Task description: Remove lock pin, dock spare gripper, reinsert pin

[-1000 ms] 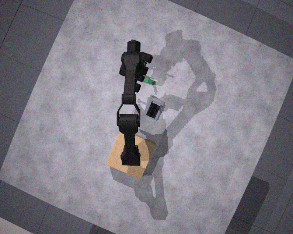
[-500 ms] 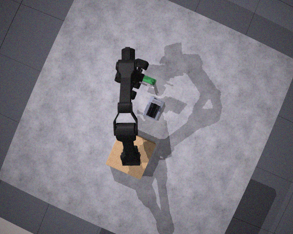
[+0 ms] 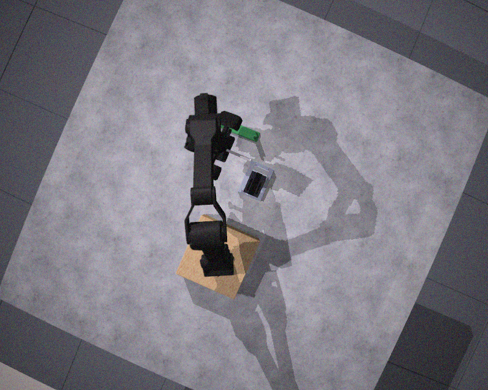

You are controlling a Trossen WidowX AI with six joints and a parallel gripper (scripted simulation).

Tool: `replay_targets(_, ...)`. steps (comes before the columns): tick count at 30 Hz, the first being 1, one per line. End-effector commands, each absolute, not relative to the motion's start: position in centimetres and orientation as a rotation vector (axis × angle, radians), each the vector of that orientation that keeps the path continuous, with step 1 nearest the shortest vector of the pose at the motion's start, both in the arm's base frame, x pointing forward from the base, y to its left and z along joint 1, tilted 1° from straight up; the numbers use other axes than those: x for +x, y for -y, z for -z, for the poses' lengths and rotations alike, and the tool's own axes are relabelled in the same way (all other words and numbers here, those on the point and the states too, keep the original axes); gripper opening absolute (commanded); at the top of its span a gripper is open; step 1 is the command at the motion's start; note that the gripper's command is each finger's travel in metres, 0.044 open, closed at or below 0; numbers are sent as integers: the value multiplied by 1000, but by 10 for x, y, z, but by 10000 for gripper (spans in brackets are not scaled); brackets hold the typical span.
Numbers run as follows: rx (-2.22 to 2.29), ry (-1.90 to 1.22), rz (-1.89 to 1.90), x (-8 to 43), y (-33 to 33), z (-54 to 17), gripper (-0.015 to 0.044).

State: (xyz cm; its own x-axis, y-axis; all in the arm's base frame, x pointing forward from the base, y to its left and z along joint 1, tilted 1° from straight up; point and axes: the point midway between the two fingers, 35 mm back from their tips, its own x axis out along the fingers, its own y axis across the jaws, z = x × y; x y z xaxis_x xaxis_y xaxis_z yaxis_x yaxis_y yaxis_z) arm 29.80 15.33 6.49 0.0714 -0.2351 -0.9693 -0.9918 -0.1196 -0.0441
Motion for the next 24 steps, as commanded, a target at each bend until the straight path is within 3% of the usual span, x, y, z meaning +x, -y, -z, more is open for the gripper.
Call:
replay_targets(1, -1493, -1284, -1126, 287, -152, -65, 0)
replay_targets(24, -1488, -1285, -1125, 279, -150, -12, 0)
